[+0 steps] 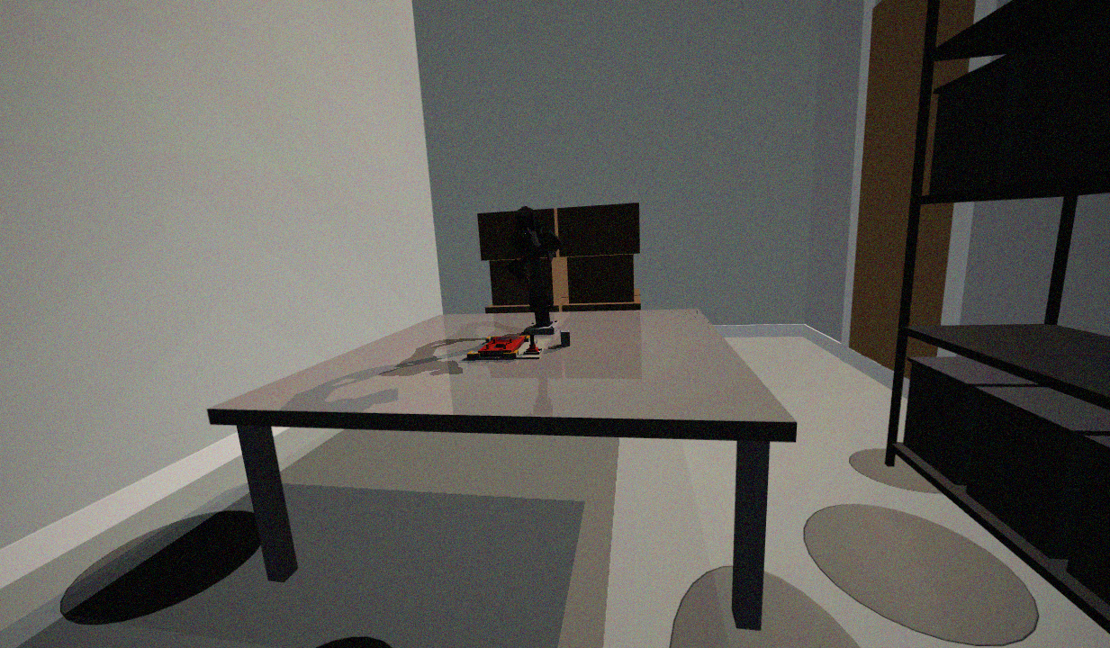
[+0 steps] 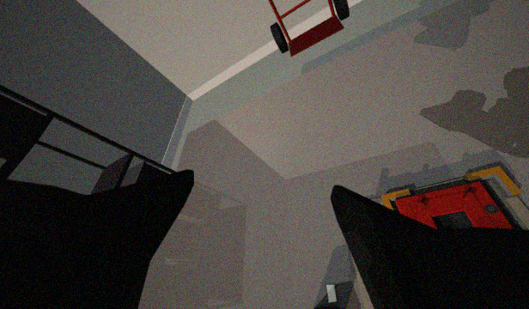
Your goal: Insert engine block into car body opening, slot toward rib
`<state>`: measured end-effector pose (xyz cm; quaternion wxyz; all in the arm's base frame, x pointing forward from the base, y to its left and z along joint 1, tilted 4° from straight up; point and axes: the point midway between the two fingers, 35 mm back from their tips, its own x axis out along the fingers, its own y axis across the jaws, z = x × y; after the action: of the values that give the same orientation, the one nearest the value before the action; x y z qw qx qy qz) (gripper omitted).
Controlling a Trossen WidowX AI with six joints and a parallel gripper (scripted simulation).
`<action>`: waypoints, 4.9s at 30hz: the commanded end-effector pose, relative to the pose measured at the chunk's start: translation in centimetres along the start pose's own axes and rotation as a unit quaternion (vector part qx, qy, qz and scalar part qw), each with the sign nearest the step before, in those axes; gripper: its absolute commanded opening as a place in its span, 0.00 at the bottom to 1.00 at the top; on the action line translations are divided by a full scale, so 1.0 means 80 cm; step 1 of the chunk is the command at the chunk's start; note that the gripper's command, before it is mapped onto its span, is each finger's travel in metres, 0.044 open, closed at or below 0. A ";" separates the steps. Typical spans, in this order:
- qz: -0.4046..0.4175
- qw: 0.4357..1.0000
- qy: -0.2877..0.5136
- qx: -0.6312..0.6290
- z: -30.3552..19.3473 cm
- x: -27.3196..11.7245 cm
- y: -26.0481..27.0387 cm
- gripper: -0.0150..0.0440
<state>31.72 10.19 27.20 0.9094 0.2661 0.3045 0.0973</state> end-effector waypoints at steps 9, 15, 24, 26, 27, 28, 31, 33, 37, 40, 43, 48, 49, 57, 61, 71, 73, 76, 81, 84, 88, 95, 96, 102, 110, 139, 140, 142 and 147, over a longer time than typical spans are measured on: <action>-0.032 0.984 0.078 -0.155 -0.036 0.021 -0.007 1.00; -0.039 0.963 0.122 -0.235 -0.057 0.028 -0.010 1.00; -0.038 0.916 0.189 -0.352 -0.087 0.035 -0.015 1.00; -0.036 0.903 0.204 -0.377 -0.094 0.036 -0.017 1.00; -0.035 0.896 0.212 -0.390 -0.097 0.037 -0.017 1.00; -0.034 0.888 0.219 -0.402 -0.101 0.037 -0.018 1.00; -0.029 0.865 0.241 -0.439 -0.111 0.038 -0.020 1.00; -0.024 0.849 0.256 -0.462 -0.118 0.039 -0.021 1.00; -0.014 0.813 0.285 -0.508 -0.130 0.039 -0.023 1.00; -0.005 0.783 0.305 -0.542 -0.139 0.038 -0.025 1.00; 0.006 0.752 0.326 -0.573 -0.148 0.038 -0.027 1.00; 0.027 0.696 0.357 -0.622 -0.163 0.036 -0.031 1.00; 0.032 0.684 0.364 -0.632 -0.165 0.035 -0.031 1.00; 0.073 0.583 0.409 -0.698 -0.186 0.030 -0.036 1.00; 0.097 0.529 0.430 -0.725 -0.195 0.027 -0.039 1.00; 0.145 0.422 0.462 -0.766 -0.211 0.020 -0.043 1.00; 0.145 0.422 0.462 -0.766 -0.211 0.020 -0.043 1.00; 0.145 0.422 0.462 -0.766 -0.224 0.033 -0.056 1.00; 0.145 0.422 0.462 -0.766 -0.237 0.044 -0.069 1.00; 0.145 0.422 0.462 -0.766 -0.245 0.052 -0.076 1.00; 0.145 0.422 0.462 -0.766 -0.248 0.055 -0.079 1.00; 0.145 0.422 0.462 -0.766 -0.256 0.063 -0.086 1.00; 0.145 0.422 0.462 -0.766 -0.257 0.064 -0.088 1.00; 0.145 0.422 0.462 -0.766 -0.264 0.071 -0.094 1.00; 0.145 0.422 0.462 -0.766 -0.274 0.080 -0.104 1.00; 0.145 0.422 0.462 -0.766 -0.289 0.092 -0.119 0.47; 0.145 0.422 0.462 -0.766 -0.289 0.092 -0.119 0.45; 0.145 0.422 0.462 -0.766 -0.289 0.092 -0.119 0.43; 0.145 0.422 0.462 -0.766 -0.282 0.089 -0.112 0.25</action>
<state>23.60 14.56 2.91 0.4326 -0.5824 0.4379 0.5311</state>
